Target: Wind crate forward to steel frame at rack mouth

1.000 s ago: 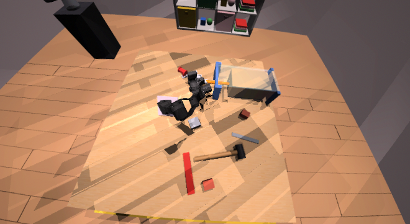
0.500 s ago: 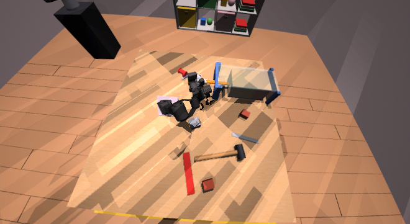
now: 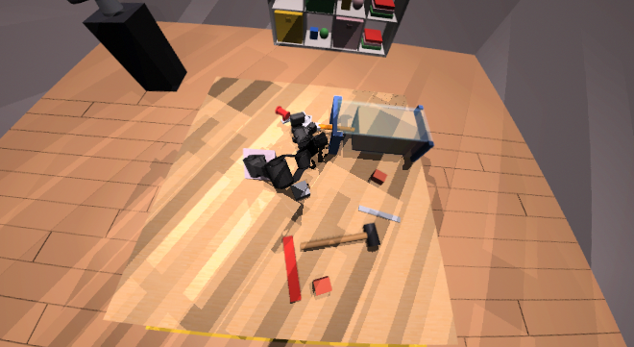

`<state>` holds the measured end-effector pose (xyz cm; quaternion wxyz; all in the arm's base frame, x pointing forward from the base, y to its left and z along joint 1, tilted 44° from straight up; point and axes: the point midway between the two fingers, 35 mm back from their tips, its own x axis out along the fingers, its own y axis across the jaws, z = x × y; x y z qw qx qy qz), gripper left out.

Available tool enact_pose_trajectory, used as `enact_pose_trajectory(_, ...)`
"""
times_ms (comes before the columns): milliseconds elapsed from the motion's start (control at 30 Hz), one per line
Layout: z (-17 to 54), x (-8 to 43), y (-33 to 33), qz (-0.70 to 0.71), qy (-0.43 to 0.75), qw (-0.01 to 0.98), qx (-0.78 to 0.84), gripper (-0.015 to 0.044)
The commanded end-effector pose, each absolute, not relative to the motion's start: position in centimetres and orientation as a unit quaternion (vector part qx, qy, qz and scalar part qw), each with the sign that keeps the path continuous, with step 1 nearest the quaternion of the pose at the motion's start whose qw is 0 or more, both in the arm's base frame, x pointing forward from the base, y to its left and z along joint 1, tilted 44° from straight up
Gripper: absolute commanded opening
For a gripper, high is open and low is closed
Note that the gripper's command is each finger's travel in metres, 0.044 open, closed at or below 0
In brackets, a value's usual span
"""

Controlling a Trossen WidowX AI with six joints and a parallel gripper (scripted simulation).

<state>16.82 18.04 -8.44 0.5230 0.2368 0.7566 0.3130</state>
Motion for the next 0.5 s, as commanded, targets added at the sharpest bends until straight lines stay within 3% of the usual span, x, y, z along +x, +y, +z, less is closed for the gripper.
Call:
enact_pose_trajectory(0, -8.56, 16.89, 18.03, 0.316, 0.755, 0.523, 0.237, 0.0000)
enact_pose_trajectory(467, -8.90, 16.87, 17.83, 0.316, 0.756, 0.523, 0.237, 0.0000)
